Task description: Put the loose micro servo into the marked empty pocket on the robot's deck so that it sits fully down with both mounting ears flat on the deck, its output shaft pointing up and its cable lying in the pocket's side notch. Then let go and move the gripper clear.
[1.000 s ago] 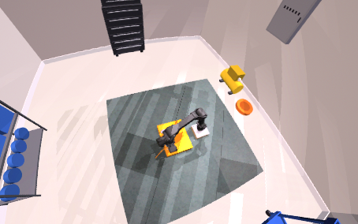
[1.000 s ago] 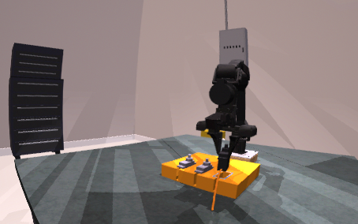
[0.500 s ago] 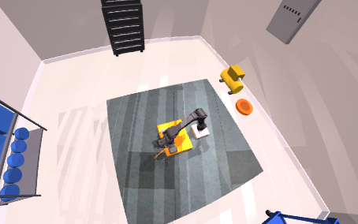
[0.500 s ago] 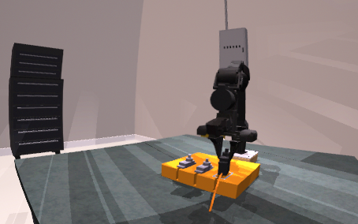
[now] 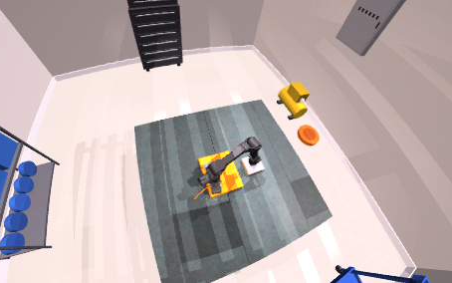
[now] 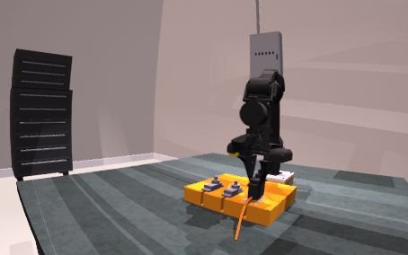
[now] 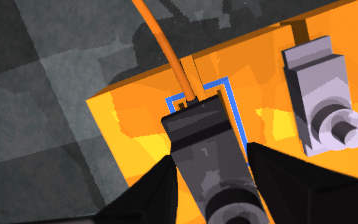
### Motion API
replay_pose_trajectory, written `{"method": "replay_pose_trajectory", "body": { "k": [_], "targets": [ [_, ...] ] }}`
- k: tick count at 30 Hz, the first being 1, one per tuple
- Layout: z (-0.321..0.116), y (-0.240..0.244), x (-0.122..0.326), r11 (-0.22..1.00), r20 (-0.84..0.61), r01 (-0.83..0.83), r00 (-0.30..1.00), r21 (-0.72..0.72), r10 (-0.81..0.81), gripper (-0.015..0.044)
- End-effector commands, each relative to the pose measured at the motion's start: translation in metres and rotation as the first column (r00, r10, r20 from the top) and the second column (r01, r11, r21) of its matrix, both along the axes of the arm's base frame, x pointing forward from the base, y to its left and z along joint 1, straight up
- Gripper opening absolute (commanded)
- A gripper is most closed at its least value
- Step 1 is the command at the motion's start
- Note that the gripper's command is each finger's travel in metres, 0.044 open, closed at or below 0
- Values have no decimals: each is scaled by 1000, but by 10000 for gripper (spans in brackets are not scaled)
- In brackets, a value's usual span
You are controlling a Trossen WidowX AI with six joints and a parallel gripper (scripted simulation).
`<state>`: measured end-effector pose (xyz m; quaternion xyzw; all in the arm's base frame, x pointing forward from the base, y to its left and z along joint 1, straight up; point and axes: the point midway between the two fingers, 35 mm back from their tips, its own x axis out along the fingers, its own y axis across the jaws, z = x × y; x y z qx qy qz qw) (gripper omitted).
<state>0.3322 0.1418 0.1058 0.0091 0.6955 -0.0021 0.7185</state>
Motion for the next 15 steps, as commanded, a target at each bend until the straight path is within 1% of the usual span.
{"method": "replay_pose_trajectory", "body": {
  "k": [1, 15],
  "targets": [
    [0, 0, 0, 1000, 1, 15, 1000, 2, -15, 0],
    [0, -2, 1, 1000, 1, 24, 1000, 2, -24, 0]
  ]
}}
